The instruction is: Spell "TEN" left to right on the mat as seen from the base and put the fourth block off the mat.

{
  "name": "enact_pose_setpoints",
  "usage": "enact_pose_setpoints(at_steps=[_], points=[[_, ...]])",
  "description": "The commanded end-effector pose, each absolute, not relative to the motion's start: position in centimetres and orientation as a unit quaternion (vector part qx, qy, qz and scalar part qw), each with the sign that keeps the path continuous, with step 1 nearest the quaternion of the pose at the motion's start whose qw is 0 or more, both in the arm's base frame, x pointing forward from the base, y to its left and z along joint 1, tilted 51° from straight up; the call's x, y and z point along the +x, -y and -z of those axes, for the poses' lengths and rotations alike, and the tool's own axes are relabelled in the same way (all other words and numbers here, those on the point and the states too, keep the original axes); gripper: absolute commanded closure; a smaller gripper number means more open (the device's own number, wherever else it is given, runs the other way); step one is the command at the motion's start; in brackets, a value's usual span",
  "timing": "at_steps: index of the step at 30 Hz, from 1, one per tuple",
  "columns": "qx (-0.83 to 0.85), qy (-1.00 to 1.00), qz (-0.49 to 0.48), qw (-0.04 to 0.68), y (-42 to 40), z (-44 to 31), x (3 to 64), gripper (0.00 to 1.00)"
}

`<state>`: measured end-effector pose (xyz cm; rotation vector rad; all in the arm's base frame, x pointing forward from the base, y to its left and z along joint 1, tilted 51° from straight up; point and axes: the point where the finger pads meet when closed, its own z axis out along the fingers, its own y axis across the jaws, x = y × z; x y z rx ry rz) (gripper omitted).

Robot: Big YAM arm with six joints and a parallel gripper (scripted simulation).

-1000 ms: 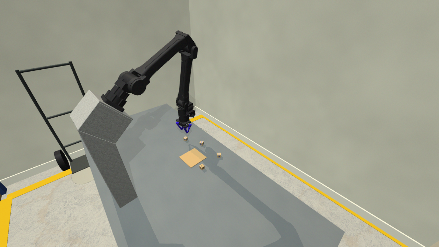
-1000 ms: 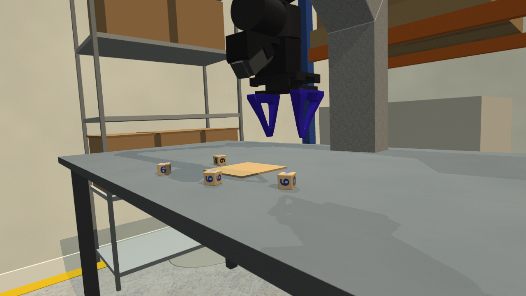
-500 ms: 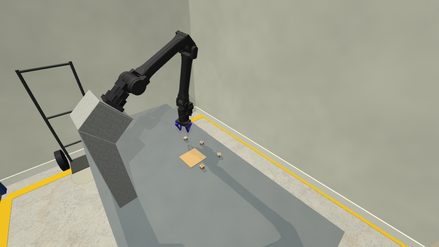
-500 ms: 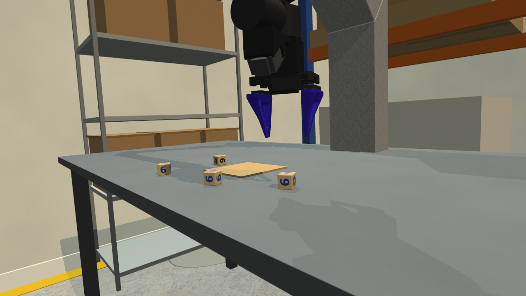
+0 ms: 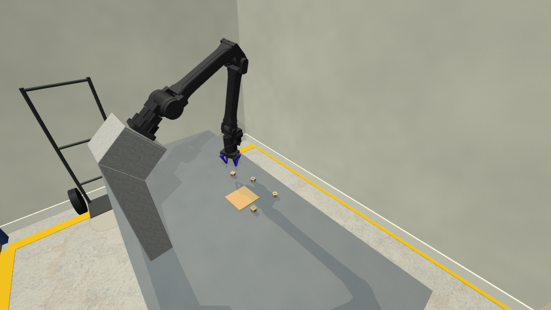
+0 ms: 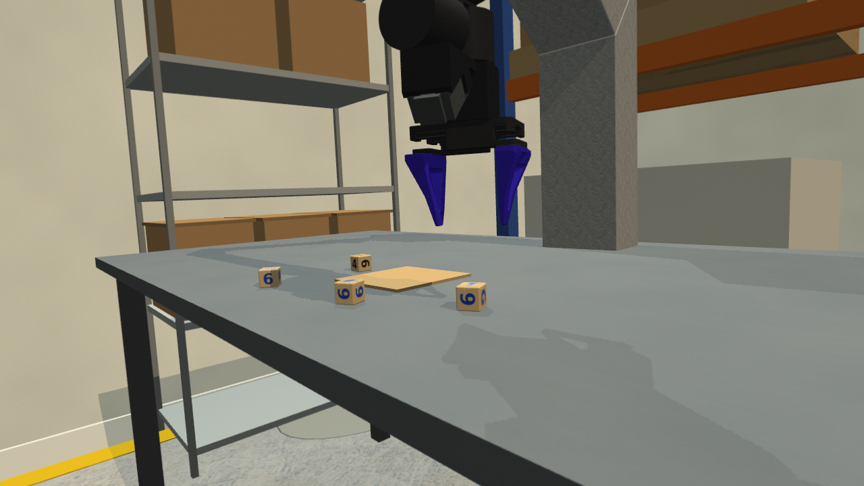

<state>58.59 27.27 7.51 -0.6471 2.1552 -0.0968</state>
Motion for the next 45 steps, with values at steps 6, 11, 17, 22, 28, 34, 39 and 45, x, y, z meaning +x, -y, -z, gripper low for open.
enact_pose_setpoints(at_steps=[6, 11, 17, 22, 28, 34, 39, 45], points=[[-0.267, -0.859, 0.037, 0.435, -28.0, -7.6, 58.6, 0.29], [-0.267, -0.860, 0.037, 0.434, -28.0, -7.4, 58.7, 0.29], [-0.265, -0.859, 0.038, 0.435, -27.8, -7.4, 59.1, 0.29], [-0.262, -0.860, 0.040, 0.436, -27.4, -7.1, 59.6, 0.29], [-0.260, -0.861, 0.041, 0.435, -27.2, -6.7, 60.2, 0.29], [-0.260, -0.861, 0.041, 0.436, -27.3, -6.3, 60.8, 0.29], [-0.261, -0.861, 0.041, 0.435, -27.4, -5.8, 61.3, 0.29], [-0.260, -0.861, 0.041, 0.435, -27.5, -5.2, 61.9, 0.29]])
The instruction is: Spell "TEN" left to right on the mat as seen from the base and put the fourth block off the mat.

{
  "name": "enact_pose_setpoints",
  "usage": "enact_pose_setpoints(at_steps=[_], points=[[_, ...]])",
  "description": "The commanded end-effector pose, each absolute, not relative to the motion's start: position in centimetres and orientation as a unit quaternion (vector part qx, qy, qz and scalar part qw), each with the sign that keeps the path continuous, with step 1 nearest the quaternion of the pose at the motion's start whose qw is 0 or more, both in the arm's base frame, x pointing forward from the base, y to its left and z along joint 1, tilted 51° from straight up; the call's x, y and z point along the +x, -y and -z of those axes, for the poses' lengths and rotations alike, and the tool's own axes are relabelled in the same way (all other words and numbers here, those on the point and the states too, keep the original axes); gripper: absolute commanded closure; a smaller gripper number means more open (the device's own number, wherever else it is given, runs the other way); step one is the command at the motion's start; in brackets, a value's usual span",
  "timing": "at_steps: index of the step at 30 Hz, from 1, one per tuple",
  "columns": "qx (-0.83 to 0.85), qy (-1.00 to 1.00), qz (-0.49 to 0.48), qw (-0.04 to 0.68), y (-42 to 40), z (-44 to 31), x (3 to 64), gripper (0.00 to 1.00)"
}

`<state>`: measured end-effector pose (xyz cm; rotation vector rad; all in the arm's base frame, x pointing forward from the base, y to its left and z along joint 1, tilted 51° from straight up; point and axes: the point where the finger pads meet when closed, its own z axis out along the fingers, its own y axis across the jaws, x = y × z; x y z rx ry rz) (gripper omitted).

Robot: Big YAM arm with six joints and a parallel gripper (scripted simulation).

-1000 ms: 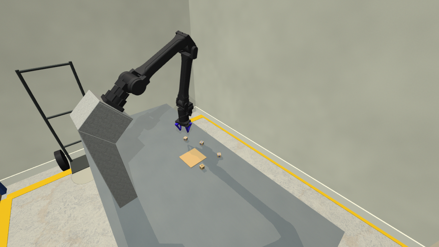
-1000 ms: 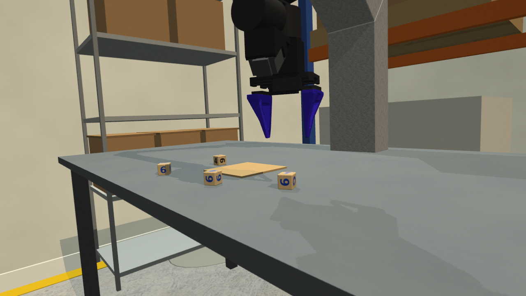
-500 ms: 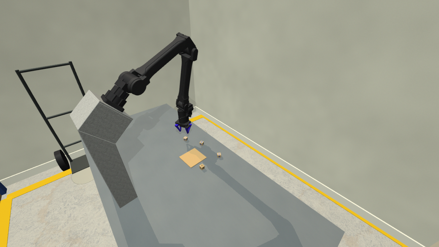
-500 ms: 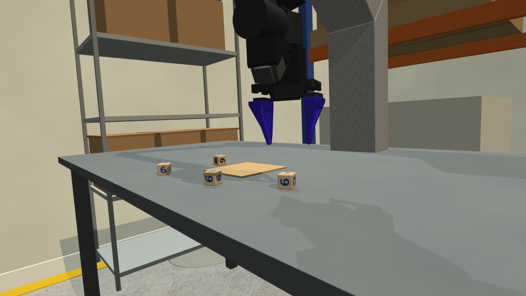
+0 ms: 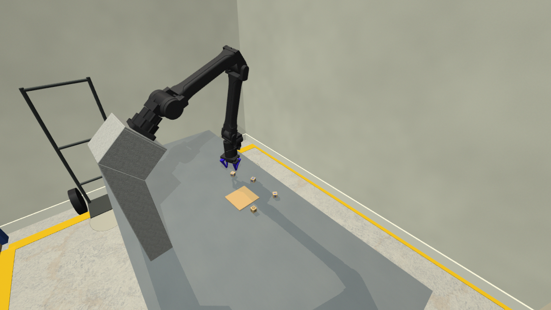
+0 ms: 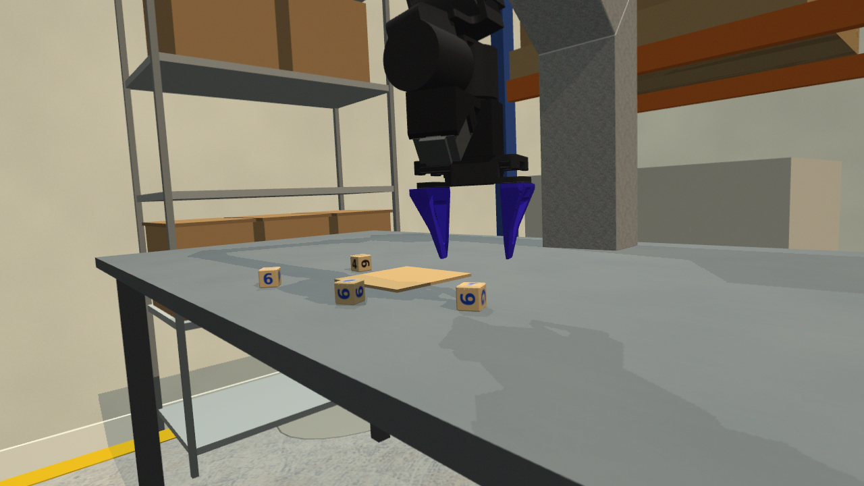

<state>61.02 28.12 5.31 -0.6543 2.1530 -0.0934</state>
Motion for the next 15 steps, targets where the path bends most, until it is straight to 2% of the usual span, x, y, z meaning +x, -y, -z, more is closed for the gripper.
enact_pose_setpoints(at_steps=[1, 15], points=[[-0.260, -0.861, 0.041, 0.435, -27.5, -5.2, 61.9, 0.29], [-0.260, -0.861, 0.041, 0.434, -27.7, -4.3, 63.1, 0.29]])
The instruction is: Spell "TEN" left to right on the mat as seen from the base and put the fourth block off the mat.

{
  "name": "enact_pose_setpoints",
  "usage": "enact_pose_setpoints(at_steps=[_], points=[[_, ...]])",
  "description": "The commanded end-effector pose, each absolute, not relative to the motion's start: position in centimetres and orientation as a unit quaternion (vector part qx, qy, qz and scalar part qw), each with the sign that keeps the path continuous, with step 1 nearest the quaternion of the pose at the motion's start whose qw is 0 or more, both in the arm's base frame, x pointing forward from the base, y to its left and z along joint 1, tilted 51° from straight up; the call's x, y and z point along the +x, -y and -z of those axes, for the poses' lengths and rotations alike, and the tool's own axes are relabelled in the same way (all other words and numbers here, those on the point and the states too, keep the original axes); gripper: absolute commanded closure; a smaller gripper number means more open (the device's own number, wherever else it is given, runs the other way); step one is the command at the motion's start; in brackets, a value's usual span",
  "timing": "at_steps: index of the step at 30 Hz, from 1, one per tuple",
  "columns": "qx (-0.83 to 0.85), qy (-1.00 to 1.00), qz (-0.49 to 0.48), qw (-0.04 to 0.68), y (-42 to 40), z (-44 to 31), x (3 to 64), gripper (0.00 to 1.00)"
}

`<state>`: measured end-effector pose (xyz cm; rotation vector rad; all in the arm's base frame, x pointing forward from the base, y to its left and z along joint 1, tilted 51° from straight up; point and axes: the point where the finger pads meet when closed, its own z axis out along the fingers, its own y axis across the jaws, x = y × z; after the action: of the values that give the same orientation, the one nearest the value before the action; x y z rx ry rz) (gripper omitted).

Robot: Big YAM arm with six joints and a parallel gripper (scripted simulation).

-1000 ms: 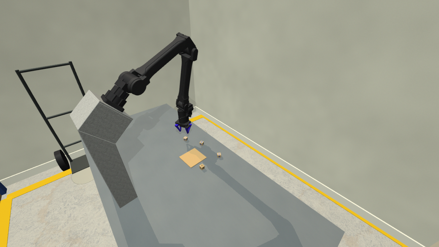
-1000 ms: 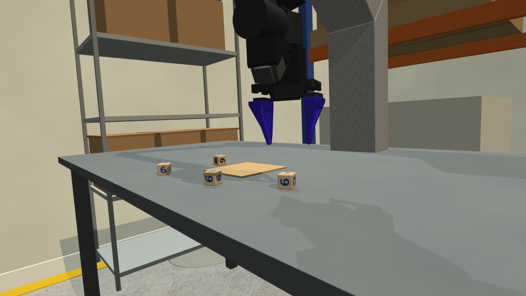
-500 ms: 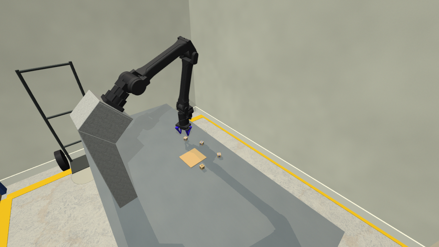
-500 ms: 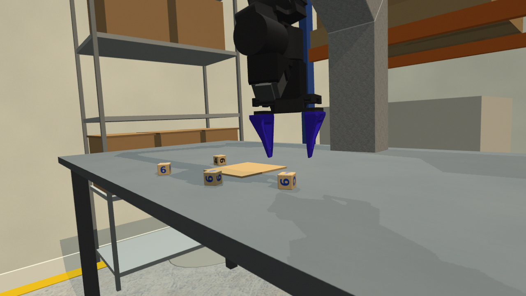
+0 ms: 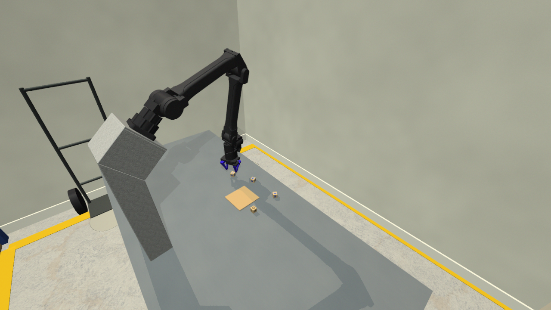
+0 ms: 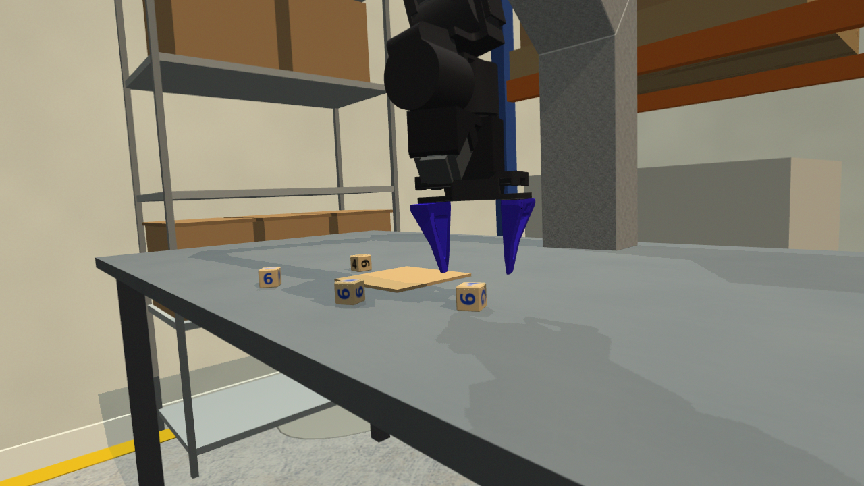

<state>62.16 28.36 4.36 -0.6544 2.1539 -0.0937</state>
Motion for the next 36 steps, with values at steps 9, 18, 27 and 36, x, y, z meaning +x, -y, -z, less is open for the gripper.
enact_pose_setpoints(at_steps=[9, 18, 27, 36], points=[[-0.260, -0.862, 0.041, 0.434, -27.70, -4.16, 63.20, 0.29], [-0.260, -0.862, 0.041, 0.434, -27.66, -4.20, 63.13, 0.29], [-0.260, -0.862, 0.041, 0.434, -27.66, -4.20, 63.13, 0.29], [-0.260, -0.862, 0.041, 0.434, -27.65, -4.24, 63.14, 0.29]])
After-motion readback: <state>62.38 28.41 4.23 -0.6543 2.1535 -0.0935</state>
